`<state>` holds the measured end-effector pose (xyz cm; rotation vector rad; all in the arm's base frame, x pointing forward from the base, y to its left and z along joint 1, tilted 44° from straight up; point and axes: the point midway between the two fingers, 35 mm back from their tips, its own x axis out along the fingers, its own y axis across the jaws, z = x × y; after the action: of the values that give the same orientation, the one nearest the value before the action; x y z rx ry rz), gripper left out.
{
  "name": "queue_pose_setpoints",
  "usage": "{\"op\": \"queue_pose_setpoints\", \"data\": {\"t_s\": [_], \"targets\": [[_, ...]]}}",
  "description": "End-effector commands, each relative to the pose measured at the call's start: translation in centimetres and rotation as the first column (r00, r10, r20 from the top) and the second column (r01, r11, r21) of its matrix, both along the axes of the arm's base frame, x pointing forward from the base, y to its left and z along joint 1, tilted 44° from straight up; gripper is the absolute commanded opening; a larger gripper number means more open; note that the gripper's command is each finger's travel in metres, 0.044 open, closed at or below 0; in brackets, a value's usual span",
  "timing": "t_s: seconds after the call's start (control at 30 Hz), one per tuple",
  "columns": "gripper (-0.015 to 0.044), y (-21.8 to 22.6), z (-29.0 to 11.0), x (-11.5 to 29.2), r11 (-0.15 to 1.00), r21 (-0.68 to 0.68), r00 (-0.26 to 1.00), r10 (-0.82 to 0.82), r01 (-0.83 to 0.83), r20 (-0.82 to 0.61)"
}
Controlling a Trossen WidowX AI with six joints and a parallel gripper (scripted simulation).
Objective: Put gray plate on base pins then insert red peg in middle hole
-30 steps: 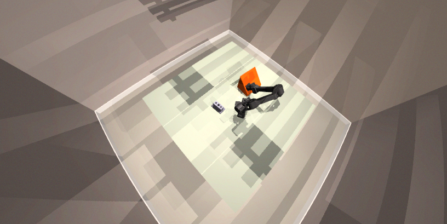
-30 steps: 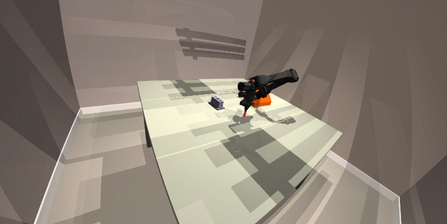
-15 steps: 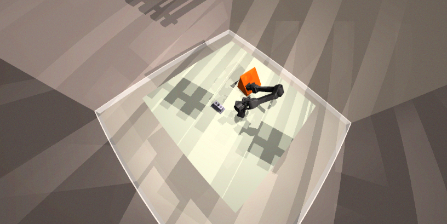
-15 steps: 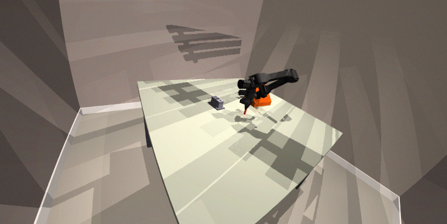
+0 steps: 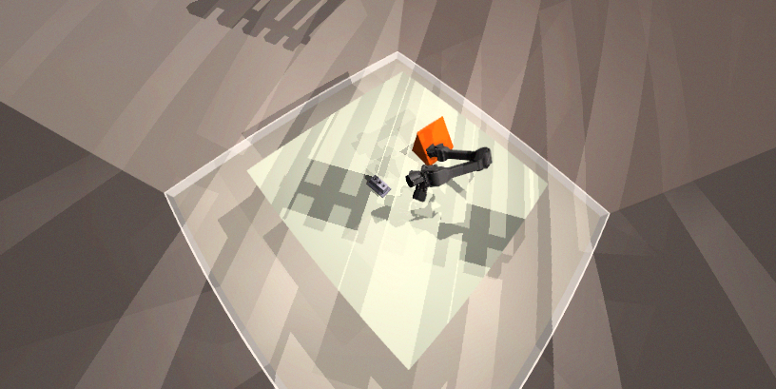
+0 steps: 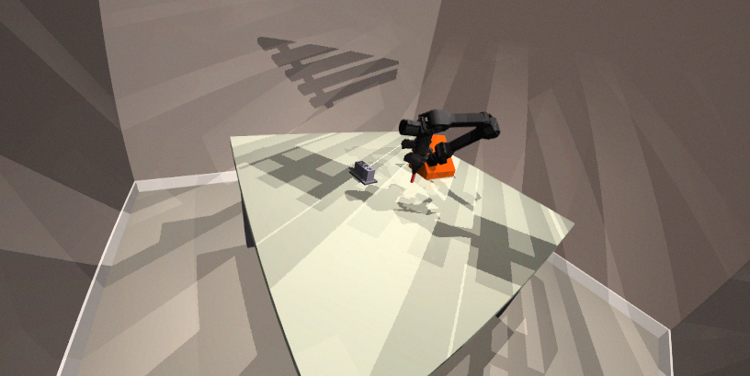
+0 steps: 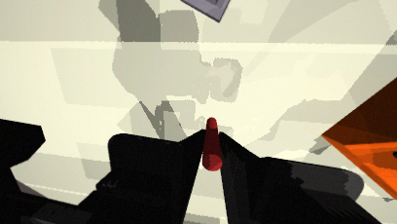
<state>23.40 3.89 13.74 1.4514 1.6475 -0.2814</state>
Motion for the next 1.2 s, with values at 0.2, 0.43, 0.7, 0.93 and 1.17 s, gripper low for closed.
{"op": "queue_pose_setpoints", "data": {"t_s": [0.2, 0.43, 0.7, 0.93, 1.17], "targets": [[0.0, -1.2, 0.4, 0.5, 1.0, -0.001, 1.0, -0.005, 0.005, 0.001], [0.0, -2.5, -0.4, 2.1, 1.0, -0.006, 1.0, -0.015, 0.015, 0.004], [0.0, -4.1, -1.2, 3.7, 1.0, -0.007, 1.0, -0.014, 0.014, 0.006], [0.0, -5.4, -2.0, 5.1, 1.0, -0.008, 1.0, -0.012, 0.012, 0.006], [0.0, -6.8, -3.0, 6.4, 1.0, -0.008, 1.0, -0.01, 0.01, 0.006]]}}
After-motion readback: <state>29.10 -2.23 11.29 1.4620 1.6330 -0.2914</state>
